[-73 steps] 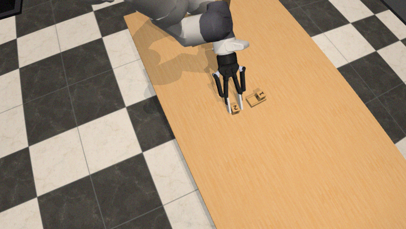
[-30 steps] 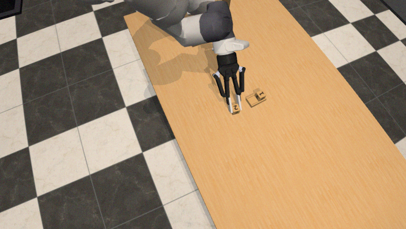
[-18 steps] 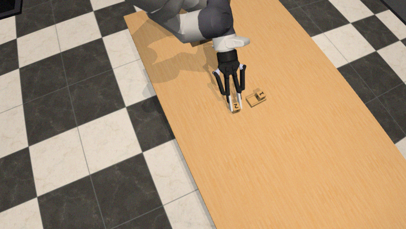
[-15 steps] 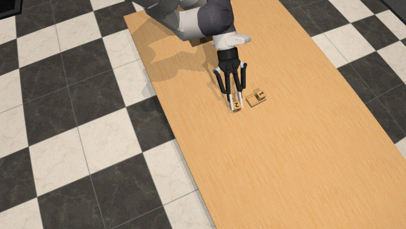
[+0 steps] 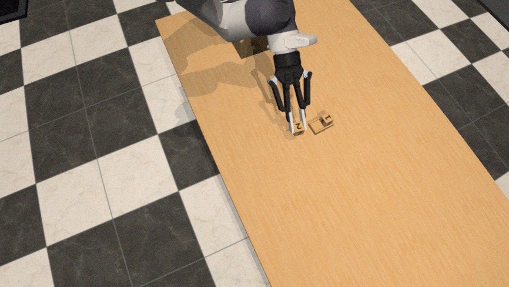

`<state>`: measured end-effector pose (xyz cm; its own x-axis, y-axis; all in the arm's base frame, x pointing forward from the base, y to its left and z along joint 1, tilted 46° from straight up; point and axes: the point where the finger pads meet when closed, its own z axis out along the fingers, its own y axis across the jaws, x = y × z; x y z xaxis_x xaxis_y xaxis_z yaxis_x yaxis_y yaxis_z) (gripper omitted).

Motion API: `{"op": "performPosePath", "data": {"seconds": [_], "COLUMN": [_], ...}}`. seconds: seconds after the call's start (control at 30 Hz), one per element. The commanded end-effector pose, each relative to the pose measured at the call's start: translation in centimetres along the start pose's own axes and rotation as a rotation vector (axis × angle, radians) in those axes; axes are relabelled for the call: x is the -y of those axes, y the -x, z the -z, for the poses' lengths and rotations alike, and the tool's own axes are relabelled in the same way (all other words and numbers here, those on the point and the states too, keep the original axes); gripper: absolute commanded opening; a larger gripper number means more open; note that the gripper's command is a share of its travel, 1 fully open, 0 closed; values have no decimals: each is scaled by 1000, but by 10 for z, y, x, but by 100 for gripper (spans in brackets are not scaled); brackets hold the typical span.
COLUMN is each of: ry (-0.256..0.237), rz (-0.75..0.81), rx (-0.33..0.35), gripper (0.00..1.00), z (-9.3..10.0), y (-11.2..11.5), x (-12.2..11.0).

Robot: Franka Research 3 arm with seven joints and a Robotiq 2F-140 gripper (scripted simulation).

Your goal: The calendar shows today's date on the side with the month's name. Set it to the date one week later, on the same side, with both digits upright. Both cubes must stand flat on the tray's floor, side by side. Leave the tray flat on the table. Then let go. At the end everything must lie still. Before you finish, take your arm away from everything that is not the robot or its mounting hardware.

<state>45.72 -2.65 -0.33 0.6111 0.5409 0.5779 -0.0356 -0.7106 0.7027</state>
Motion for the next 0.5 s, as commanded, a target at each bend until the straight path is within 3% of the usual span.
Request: {"op": "performPosePath", "data": {"seconds": [0.0, 0.3, 0.47], "ry": [-3, -1, 21], "rz": [27, 27, 37], "rx": [8, 13, 131], "gripper": [17, 17, 17], "z": [3, 2, 0], "y": [1, 1, 3], "x": [1, 1, -3]}}
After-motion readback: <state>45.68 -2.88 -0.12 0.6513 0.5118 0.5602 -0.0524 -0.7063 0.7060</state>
